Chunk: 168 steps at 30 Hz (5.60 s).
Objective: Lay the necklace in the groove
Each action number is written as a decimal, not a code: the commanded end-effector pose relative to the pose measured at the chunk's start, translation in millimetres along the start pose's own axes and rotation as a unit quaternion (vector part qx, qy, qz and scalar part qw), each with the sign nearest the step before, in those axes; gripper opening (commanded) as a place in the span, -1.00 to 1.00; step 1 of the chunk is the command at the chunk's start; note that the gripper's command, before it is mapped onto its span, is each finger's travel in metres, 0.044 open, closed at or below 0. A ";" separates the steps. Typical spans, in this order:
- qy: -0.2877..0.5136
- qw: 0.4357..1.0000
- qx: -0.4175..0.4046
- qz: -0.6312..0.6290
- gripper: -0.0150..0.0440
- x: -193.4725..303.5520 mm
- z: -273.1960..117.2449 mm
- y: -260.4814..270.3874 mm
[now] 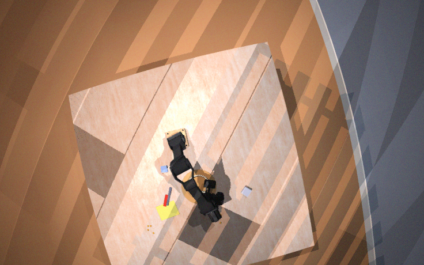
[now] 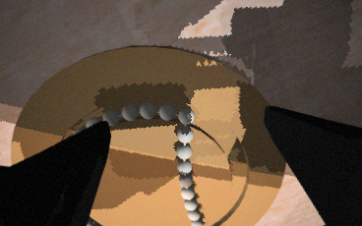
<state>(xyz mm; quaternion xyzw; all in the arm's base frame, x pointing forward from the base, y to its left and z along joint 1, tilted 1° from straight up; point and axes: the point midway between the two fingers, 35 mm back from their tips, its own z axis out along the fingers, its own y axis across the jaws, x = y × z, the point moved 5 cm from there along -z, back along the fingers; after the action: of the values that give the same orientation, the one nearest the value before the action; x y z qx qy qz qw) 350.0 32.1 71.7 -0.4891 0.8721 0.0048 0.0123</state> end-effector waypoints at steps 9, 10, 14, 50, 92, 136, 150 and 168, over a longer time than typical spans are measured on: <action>0.002 1.000 -0.001 0.028 0.47 32.9 -10.7 -5.7; 0.002 0.999 -0.001 0.035 0.38 40.3 -12.9 -6.5; 0.003 0.998 0.000 0.059 0.02 69.3 -21.4 -7.7; 0.004 0.996 0.000 0.093 -0.08 107.5 4.4 -4.8; 0.005 0.996 0.000 0.093 -0.49 107.8 0.1 -4.4; 0.005 0.996 0.000 0.093 1.00 112.8 0.0 -10.6; 0.004 0.958 0.001 0.285 0.47 96.6 -4.9 -11.8; 0.001 0.535 0.001 0.845 -0.08 34.2 -23.3 -6.8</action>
<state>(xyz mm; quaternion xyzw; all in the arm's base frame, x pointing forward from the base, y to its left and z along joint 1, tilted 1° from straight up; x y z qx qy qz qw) 324.7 -30.4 84.3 0.1466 0.9891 0.0082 0.0083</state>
